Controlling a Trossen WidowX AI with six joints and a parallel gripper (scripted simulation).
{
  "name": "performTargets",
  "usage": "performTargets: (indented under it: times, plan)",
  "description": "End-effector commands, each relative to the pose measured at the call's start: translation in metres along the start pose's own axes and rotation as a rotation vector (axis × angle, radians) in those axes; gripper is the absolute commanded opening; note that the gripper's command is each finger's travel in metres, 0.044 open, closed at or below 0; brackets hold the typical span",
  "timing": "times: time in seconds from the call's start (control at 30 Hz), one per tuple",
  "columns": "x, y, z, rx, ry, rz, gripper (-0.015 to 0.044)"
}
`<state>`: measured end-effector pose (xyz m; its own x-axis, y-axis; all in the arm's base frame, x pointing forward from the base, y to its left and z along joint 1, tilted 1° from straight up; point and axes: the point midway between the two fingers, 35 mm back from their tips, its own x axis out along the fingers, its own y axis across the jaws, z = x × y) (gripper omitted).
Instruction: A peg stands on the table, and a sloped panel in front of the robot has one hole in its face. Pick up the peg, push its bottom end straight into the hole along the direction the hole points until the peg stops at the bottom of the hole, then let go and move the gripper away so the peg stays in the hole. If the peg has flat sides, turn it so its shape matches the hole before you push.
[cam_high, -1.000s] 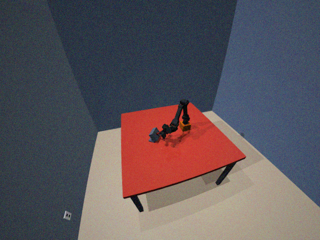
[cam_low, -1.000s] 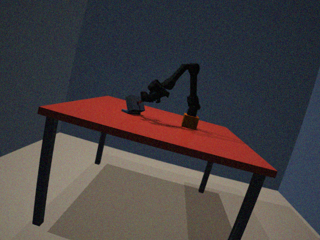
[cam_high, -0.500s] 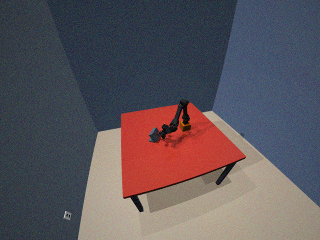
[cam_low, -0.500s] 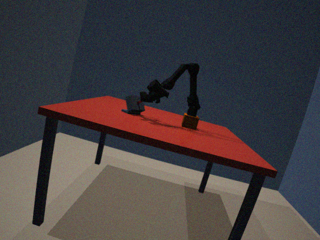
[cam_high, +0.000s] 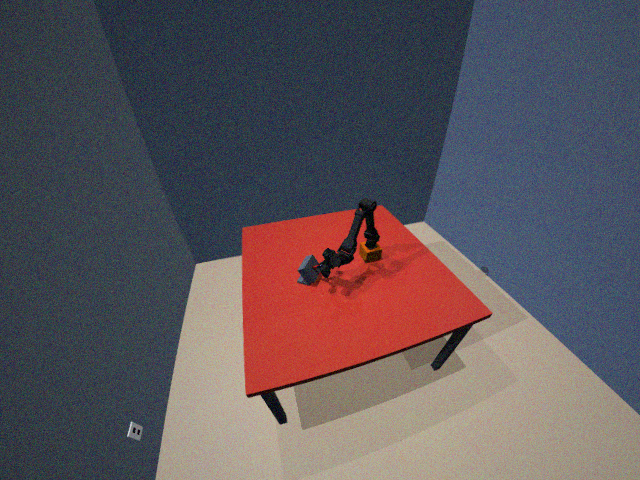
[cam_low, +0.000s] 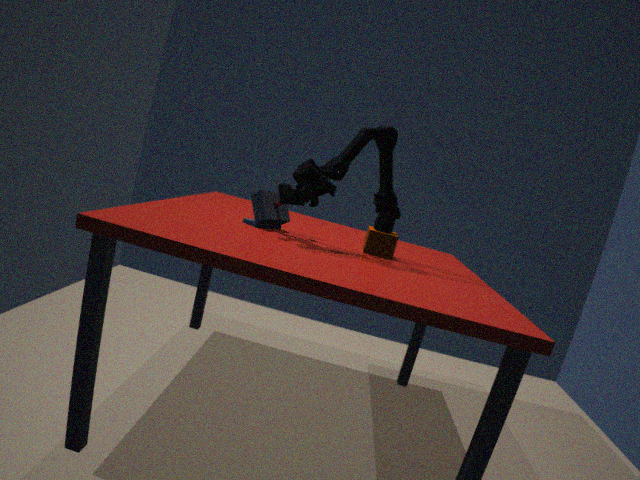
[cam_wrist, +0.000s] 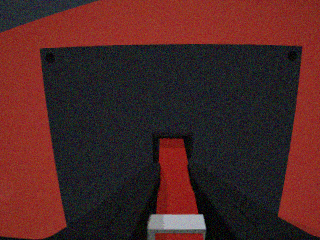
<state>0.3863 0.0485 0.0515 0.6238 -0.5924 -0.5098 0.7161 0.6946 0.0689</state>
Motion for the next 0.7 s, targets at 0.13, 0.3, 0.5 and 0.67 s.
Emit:
performTargets:
  times: [0.13,0.3,0.5,0.67]
  plan:
    - [0.006,-0.001,-0.001,-0.005,0.002,-0.003,0.0]
    - [0.009,-0.001,0.0,-0.005,0.001,-0.003,0.0]
    - [0.012,-0.002,0.0,-0.005,0.001,-0.003,0.0]
    - [0.015,-0.002,0.0,-0.005,0.001,-0.003,0.0]
